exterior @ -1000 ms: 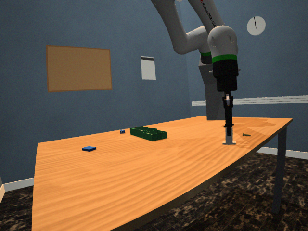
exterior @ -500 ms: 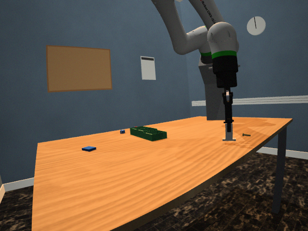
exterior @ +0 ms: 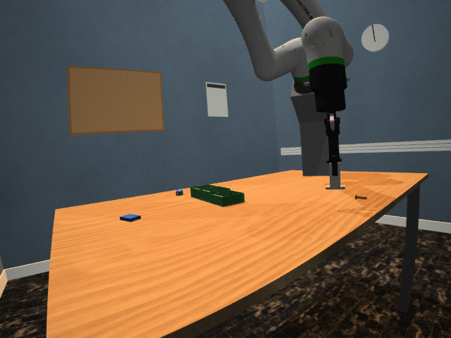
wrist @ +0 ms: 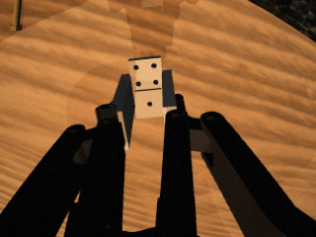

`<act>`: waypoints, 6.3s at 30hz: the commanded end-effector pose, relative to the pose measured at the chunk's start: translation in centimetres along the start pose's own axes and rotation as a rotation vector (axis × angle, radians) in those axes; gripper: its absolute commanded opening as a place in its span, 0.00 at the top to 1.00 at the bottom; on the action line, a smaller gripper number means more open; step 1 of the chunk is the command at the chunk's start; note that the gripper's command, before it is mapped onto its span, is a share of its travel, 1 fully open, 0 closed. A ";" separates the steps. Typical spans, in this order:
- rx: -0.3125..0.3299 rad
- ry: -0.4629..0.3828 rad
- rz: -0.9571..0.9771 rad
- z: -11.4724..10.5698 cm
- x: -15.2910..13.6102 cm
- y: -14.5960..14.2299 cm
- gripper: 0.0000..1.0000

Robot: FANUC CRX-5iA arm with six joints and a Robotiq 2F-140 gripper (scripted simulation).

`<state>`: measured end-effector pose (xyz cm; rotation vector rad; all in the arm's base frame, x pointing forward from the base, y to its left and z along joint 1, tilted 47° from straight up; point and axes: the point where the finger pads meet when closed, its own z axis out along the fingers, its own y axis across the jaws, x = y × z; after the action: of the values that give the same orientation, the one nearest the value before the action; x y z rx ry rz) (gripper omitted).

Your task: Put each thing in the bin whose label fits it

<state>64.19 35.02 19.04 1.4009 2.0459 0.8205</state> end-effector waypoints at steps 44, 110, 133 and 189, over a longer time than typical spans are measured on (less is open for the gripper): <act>0.001 0.000 0.587 -0.2 -16.3 -5.9 0.79; 0.001 0.000 0.587 -0.2 -48.4 -17.6 0.79; 0.001 0.000 0.587 0.8 -48.2 -17.6 0.79; 0.001 0.000 0.587 3.6 -48.1 -17.6 0.73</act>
<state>71.70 -14.42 7.54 2.0380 1.6376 1.0428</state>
